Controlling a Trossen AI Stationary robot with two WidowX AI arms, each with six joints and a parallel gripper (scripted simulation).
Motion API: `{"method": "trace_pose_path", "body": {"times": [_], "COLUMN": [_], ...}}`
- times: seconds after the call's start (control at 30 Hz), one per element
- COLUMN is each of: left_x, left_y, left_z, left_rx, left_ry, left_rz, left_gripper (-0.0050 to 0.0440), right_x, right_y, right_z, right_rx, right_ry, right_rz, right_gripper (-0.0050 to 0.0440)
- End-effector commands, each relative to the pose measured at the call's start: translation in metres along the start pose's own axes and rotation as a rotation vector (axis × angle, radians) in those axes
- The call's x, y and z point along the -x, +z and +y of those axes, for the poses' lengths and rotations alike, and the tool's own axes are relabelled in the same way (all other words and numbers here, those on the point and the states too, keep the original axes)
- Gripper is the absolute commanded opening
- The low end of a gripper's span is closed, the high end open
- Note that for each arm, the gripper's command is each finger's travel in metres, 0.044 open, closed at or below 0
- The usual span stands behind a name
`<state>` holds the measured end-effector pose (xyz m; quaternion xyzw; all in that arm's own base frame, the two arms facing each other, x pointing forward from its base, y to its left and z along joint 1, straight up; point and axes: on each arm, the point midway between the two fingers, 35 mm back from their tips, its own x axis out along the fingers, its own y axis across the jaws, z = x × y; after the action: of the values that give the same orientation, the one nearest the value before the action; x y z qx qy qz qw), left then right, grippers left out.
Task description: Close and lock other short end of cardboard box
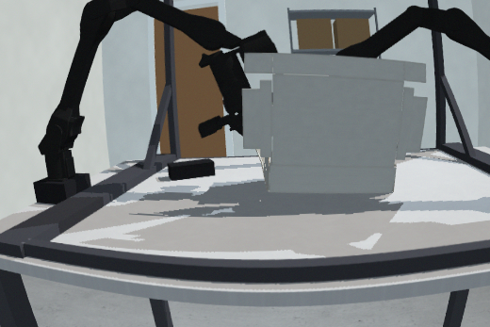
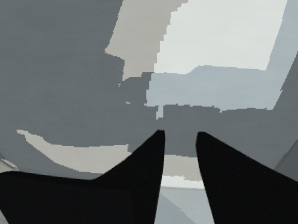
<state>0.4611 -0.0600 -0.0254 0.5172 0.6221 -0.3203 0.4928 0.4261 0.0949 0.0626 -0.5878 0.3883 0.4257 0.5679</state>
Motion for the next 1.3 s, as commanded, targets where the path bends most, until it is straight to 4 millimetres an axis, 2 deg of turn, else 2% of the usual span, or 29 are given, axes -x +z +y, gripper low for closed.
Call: {"method": "trace_pose_path", "body": {"times": [0.0,0.57,0.6,0.63,1.27], "left_x": [-0.020,-0.020,-0.020,-0.020,-0.020], "left_y": [0.006,0.006,0.006,0.006,0.006], "left_z": [-0.007,-0.007,-0.007,-0.007,-0.007], "left_rx": [-0.007,-0.007,-0.007,-0.007,-0.007], "left_ry": [-0.036,-0.036,-0.036,-0.036,-0.037], "left_rz": [0.002,0.002,0.002,0.002,0.002], "left_gripper": [0.0096,0.0096,0.0096,0.0096,0.0096], "right_x": [0.012,-0.006,-0.007,-0.007,-0.007], "right_y": [0.001,0.002,0.002,0.002,0.002], "right_z": [-0.024,-0.026,-0.026,-0.026,-0.027], "right_rx": [-0.007,-0.006,-0.006,-0.006,-0.006], "right_ry": [-0.075,-0.077,-0.077,-0.077,-0.077], "right_rz": [-0.004,-0.005,-0.005,-0.005,-0.006], "right_gripper": [0.0003,0.0003,0.0027,0.0043,0.0043]}}
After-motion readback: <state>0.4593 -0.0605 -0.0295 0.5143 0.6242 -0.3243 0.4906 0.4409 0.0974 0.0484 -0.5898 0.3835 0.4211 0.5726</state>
